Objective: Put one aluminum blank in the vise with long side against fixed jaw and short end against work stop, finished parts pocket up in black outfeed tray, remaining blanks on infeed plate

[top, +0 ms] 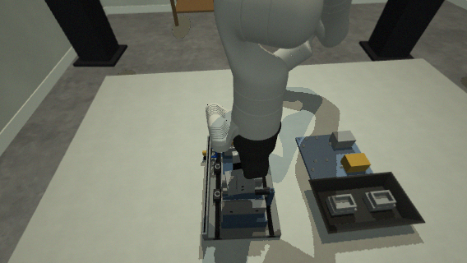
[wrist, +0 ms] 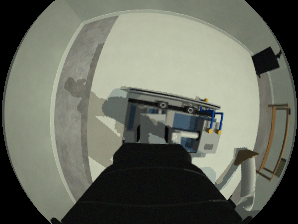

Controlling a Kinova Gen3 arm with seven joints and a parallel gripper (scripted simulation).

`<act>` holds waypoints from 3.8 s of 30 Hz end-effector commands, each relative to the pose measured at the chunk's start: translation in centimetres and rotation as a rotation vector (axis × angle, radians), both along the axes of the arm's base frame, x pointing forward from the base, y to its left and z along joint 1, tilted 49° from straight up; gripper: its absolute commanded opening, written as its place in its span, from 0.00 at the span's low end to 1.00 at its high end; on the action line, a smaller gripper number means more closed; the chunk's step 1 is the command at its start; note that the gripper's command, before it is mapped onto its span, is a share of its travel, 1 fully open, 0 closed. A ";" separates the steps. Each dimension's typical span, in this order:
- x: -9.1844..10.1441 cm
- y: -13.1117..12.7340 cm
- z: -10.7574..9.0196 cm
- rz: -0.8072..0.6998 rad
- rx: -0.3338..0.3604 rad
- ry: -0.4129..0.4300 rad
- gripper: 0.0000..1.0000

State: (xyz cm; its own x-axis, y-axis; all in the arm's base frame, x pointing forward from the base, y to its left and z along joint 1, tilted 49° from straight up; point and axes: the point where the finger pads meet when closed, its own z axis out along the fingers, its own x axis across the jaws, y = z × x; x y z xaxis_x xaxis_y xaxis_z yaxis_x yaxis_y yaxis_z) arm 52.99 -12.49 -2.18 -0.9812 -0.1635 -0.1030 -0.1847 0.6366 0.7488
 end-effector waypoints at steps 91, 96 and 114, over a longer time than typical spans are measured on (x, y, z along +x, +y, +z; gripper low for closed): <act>-0.1 0.7 -0.3 -0.093 -0.014 0.100 0.00; -0.1 1.0 -0.5 -0.093 -0.014 0.100 0.00; -0.2 1.7 -1.1 -0.093 -0.014 0.100 0.00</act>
State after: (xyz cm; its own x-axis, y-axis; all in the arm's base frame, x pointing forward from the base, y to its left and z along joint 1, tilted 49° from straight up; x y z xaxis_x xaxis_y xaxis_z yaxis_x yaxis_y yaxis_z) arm 52.81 -10.76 -3.32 -0.9973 -0.0730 -0.0011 -0.0490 0.6576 0.7518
